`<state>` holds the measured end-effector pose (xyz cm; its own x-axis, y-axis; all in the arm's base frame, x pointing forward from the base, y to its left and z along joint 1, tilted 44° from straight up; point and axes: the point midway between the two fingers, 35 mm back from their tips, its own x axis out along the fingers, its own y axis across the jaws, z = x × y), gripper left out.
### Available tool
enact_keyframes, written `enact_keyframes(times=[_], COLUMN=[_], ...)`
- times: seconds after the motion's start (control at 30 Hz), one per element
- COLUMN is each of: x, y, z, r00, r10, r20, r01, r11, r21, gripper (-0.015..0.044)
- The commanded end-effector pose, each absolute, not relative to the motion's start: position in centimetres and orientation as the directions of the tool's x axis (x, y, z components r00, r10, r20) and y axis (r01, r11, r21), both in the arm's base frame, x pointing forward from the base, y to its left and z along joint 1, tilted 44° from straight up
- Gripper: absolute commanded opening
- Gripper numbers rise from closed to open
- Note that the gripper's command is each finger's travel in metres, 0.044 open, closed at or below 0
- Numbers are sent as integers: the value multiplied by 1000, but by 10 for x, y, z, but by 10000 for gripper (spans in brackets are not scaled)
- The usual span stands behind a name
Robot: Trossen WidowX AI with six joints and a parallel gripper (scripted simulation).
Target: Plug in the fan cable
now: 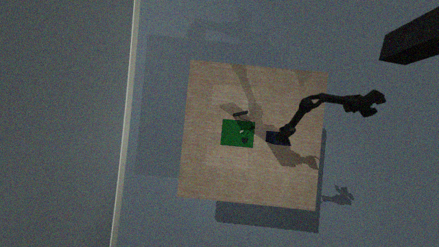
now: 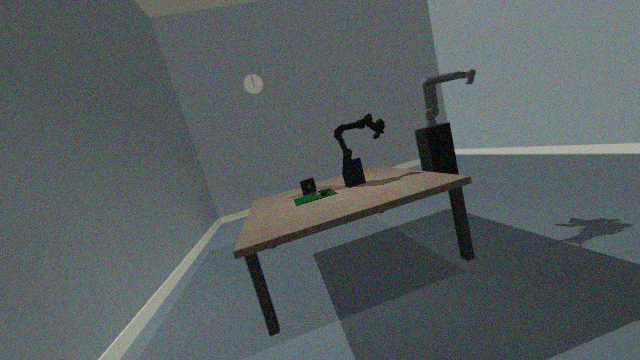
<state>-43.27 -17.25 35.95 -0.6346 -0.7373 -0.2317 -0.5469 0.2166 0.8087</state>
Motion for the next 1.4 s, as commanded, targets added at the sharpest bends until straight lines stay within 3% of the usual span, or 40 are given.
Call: enact_keyframes(times=[0.0,0.23,0.77,1.37], x=[-433,-431,-382,-266], y=[-172,-179,-276,-388], z=[359,357,338,328], r00=[-635,-625,-486,-275], r10=[-737,-743,-824,-903], r20=[-232,-238,-291,-329], r01=[-547,-542,-367,104], r11=[217,195,-109,-368], r21=[809,817,924,924], gripper=[26,210,210,210])
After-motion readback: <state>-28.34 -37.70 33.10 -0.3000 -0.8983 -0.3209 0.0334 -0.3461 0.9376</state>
